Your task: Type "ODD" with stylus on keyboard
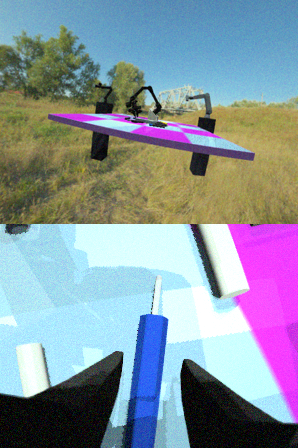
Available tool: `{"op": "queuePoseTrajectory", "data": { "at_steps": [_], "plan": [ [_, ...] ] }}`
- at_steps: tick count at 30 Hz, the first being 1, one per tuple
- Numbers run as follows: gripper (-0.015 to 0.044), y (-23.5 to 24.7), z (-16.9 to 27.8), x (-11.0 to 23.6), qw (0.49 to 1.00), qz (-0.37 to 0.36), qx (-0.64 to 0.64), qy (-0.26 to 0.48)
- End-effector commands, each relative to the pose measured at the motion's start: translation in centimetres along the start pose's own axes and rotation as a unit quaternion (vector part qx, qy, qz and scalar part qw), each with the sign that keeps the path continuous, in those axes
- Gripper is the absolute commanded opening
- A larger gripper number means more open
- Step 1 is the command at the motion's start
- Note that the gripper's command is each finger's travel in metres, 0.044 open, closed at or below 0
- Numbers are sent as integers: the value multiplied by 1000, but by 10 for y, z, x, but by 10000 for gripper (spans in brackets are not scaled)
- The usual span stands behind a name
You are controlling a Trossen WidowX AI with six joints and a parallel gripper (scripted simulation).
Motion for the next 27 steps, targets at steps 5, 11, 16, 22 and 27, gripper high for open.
{"op": "queuePoseTrajectory", "data": {
  "at_steps": [5, 11, 16, 22, 27],
  "plan": [
    [150, 0, 4, -7, 1000, -2, -4, -3],
    [150, -1, 5, -10, 1000, -2, -4, -3],
    [150, -1, 7, -13, 1000, -2, -4, -3],
    [150, -1, 8, -15, 1000, -2, -4, -3],
    [150, -2, 10, -18, 1000, -2, -4, -4]
  ]
}}
Point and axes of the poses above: the point midway between the two fingers, 35 mm back from their tips, its own x axis back along the fingers, its own y axis across the jaws, z = x × y, the point moved 10 cm from there along x, back along the fingers, and after that the axes turned 15 degrees about -x, right-handed, at the moved point
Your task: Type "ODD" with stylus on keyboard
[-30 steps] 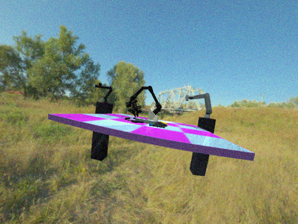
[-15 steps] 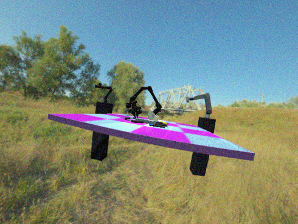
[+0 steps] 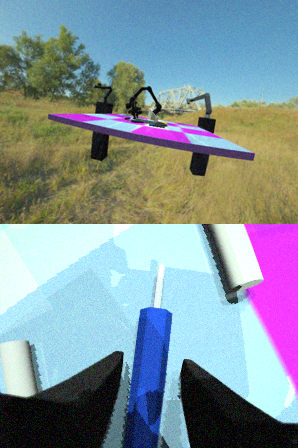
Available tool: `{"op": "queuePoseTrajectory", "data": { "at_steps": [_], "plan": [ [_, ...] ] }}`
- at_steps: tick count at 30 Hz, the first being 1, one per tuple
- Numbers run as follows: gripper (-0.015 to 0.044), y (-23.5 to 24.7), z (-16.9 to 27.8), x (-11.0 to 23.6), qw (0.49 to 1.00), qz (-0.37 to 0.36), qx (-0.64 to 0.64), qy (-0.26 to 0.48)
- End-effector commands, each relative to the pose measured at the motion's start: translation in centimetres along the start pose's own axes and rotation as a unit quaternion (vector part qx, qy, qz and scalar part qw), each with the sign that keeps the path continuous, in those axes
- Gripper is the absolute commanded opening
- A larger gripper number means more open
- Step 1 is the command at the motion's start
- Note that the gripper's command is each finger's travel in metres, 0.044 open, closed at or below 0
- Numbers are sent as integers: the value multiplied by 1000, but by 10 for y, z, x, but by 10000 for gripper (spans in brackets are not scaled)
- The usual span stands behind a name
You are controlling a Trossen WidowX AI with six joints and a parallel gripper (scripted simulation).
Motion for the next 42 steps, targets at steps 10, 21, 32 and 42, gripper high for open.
{"op": "queuePoseTrajectory", "data": {
  "at_steps": [10, 21, 32, 42],
  "plan": [
    [124, 0, 2, -3, 1000, -1, -1, -1],
    [0, 0, 2, -3, 1000, -1, -1, -1],
    [0, 4, -18, 33, 1000, -1, -1, -1],
    [0, 2, -28, 38, 1000, -4, -8, 19]
  ]
}}
Point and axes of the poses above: the point midway between the two fingers, 35 mm back from their tips, its own x axis back along the fingers, its own y axis across the jaws, z = x × y, the point moved 10 cm from there along x, back along the fingers, and after that the axes turned 15 degrees about -x, right-handed, at the moved point
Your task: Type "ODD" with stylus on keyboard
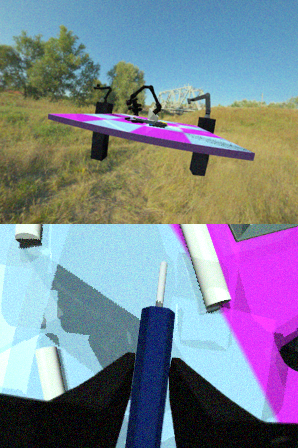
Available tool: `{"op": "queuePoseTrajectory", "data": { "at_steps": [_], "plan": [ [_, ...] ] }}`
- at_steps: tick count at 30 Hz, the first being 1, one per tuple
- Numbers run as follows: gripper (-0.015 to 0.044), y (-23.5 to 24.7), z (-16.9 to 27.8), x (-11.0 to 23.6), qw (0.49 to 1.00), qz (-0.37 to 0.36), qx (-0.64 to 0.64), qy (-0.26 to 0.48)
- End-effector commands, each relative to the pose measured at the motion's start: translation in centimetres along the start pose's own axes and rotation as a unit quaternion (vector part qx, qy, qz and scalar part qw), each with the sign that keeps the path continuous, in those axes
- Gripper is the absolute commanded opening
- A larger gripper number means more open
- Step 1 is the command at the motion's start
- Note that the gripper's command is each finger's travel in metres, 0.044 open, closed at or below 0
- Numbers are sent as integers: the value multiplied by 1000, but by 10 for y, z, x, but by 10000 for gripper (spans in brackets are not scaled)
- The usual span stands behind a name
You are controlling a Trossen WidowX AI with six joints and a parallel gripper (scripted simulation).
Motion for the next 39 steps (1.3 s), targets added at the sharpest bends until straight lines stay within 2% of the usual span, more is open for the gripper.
{"op": "queuePoseTrajectory", "data": {
  "at_steps": [1, 13, 27, 39],
  "plan": [
    [0, -3, -9, 1, 1000, -6, -6, 23],
    [0, -18, -64, -7, 987, -47, -18, 153],
    [0, -25, -131, -32, 947, -65, -4, 313],
    [0, -20, -173, -51, 923, -38, -4, 384]
  ]
}}
Point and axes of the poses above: the point midway between the two fingers, 35 mm back from their tips, its own x axis back along the fingers, its own y axis across the jaws, z = x × y, the point moved 10 cm from there along x, back along the fingers, and after that the axes turned 15 degrees about -x, right-handed, at the moved point
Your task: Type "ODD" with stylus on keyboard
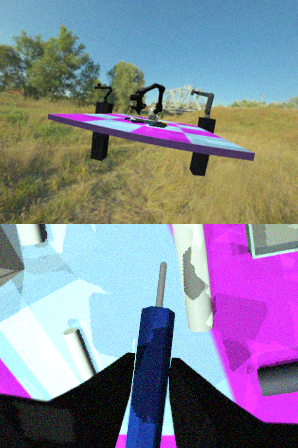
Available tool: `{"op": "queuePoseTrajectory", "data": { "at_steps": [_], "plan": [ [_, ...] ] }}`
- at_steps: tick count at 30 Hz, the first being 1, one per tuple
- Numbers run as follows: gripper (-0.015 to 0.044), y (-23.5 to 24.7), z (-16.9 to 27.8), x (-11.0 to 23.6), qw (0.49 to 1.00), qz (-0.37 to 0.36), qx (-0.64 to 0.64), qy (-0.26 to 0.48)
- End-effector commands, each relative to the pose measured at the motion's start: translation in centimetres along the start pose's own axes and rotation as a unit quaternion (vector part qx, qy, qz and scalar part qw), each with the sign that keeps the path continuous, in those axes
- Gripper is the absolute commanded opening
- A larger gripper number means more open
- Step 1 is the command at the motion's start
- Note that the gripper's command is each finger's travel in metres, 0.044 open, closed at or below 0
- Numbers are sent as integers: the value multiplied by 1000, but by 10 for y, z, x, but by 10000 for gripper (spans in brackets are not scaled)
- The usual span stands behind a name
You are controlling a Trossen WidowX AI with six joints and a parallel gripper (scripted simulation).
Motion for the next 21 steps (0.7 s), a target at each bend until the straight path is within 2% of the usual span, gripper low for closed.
{"op": "queuePoseTrajectory", "data": {
  "at_steps": [1, 21],
  "plan": [
    [0, 3, -15, 4, 1000, 9, -1, 28],
    [0, 27, -123, 25, 970, 109, 32, 214]
  ]
}}
Point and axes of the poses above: the point midway between the two fingers, 35 mm back from their tips, its own x axis back along the fingers, its own y axis across the jaws, z = x × y, the point moved 10 cm from there along x, back along the fingers, and after that the axes turned 15 degrees about -x, right-handed, at the moved point
